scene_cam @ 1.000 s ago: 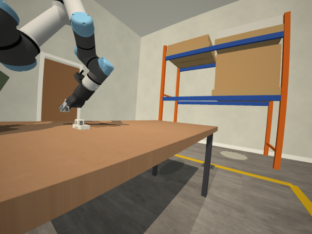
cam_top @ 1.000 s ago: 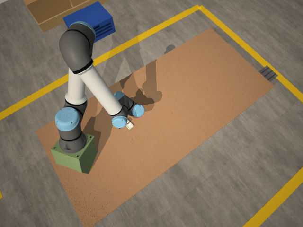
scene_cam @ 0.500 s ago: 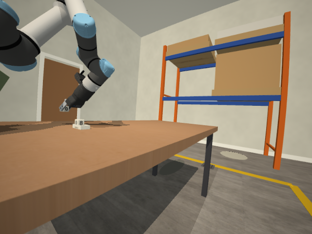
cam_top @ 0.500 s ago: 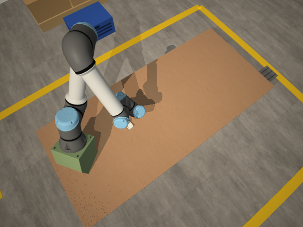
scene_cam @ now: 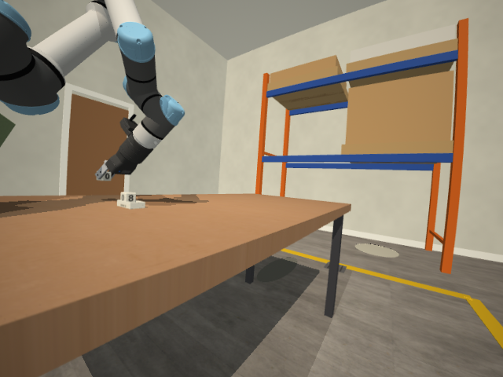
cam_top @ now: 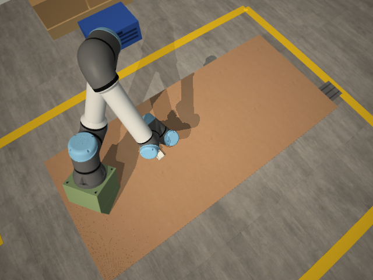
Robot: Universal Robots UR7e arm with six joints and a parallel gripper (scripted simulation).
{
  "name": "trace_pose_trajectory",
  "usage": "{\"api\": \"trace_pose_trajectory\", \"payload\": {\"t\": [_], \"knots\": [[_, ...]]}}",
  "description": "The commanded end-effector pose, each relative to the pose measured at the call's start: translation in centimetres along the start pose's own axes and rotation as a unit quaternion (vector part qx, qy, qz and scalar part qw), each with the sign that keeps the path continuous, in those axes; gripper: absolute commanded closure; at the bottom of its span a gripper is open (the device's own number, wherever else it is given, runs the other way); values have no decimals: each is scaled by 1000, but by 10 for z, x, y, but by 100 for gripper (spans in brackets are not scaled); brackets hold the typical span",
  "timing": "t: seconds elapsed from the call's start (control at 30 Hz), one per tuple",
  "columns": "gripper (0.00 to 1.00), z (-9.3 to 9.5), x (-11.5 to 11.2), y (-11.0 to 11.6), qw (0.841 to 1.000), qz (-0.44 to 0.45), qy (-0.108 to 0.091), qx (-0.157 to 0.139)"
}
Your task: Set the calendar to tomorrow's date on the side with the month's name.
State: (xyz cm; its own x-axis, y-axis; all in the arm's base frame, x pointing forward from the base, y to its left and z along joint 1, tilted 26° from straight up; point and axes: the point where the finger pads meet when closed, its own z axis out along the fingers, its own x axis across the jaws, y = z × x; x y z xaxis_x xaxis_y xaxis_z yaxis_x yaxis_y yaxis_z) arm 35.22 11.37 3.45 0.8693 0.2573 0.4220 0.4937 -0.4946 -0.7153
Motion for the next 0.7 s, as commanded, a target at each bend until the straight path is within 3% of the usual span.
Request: {"api": "trace_pose_trajectory", "payload": {"t": [0.0, 0.67], "knots": [[43, 4, 1, 3, 1000, -1, -1, 0], [43, 23, 2, 24, 1000, -2, -1, -1]]}}
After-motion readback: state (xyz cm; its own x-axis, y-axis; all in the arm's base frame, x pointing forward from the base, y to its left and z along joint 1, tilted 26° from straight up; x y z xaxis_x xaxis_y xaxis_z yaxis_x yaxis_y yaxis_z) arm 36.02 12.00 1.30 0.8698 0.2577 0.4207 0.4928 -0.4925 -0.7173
